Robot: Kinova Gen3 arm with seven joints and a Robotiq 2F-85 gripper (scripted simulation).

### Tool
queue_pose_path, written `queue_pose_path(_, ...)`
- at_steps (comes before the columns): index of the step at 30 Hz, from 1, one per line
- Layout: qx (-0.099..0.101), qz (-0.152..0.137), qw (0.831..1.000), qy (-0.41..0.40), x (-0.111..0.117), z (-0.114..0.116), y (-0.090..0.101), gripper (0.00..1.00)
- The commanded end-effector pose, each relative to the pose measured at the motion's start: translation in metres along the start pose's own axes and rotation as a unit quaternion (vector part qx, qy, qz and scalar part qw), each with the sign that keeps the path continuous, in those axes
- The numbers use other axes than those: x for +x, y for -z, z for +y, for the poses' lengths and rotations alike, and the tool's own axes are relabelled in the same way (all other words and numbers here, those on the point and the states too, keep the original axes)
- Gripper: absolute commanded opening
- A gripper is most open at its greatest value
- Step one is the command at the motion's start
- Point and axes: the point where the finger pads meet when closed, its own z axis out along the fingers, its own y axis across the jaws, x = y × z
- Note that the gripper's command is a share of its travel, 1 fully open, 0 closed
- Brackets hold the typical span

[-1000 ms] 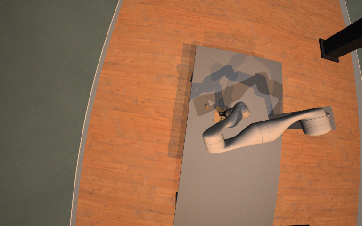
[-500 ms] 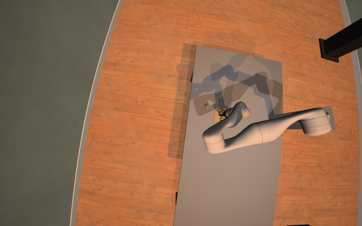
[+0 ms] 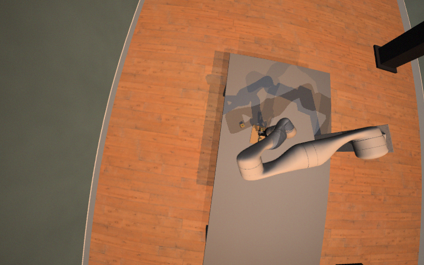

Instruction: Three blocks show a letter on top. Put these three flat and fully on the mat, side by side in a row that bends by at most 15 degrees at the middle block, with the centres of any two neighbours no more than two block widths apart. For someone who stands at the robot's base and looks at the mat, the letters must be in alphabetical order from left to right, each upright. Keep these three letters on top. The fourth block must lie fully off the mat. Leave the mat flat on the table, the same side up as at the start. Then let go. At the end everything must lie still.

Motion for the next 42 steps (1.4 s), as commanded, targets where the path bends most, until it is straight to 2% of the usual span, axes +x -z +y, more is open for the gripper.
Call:
queue_pose_path(1,-0.004,0.000,1.000,-0.002,0.001,0.004,0.010,0.41)
queue_pose_path(10,-0.004,0.000,1.000,-0.002,0.001,0.004,0.054,0.41)
queue_pose_path(14,-0.004,0.000,1.000,-0.002,0.001,0.004,0.061,0.41)
queue_pose_path(19,-0.004,0.000,1.000,-0.002,0.001,0.004,0.062,0.41)
queue_pose_path(20,-0.004,0.000,1.000,-0.002,0.001,0.004,0.062,1.00)
queue_pose_path(42,-0.004,0.000,1.000,-0.002,0.001,0.004,0.062,1.00)
